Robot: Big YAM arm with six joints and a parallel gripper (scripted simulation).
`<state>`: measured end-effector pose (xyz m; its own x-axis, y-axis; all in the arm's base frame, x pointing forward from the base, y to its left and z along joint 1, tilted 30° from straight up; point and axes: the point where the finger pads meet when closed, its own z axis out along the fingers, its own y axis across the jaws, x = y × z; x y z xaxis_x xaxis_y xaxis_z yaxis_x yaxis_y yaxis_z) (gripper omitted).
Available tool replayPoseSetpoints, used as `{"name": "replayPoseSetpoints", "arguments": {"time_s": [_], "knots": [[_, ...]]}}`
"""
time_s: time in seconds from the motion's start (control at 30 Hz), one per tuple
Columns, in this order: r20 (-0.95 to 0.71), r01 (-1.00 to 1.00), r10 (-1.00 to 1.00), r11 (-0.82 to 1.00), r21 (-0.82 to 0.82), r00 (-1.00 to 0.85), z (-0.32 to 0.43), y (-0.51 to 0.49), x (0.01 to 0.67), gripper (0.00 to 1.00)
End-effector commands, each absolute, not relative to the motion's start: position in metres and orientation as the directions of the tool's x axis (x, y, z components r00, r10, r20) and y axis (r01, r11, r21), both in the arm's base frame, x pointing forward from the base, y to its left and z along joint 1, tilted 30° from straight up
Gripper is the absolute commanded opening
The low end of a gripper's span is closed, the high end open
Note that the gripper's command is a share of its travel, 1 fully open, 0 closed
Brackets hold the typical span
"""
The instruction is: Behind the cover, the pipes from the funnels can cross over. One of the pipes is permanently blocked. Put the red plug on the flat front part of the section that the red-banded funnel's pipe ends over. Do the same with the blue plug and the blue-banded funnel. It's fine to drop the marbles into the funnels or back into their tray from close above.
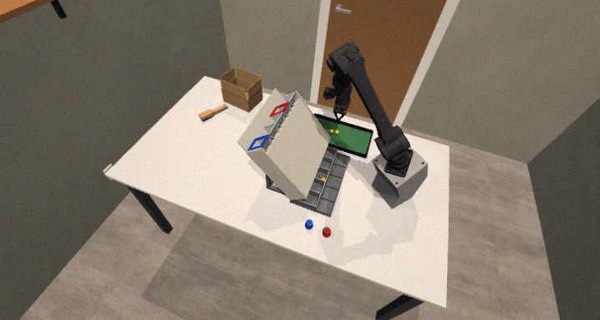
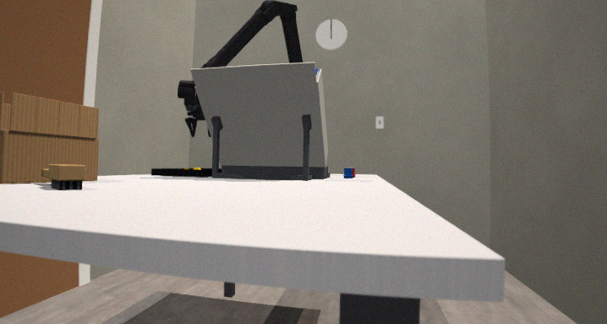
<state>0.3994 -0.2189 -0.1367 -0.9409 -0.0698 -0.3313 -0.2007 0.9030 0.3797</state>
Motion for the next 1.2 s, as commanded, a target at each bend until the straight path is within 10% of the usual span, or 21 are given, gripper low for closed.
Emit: {"name": "replayPoseSetpoints", "arguments": {"time_s": [0.0, 1.17], "knots": [[-0.335, -0.197, -0.066, 0.906, 0.374, -0.940, -0.146, -0.232, 0.402, 0.80], [-0.339, -0.202, -0.070, 0.906, 0.372, -0.938, -0.189, -0.216, 0.416, 0.80]]}}
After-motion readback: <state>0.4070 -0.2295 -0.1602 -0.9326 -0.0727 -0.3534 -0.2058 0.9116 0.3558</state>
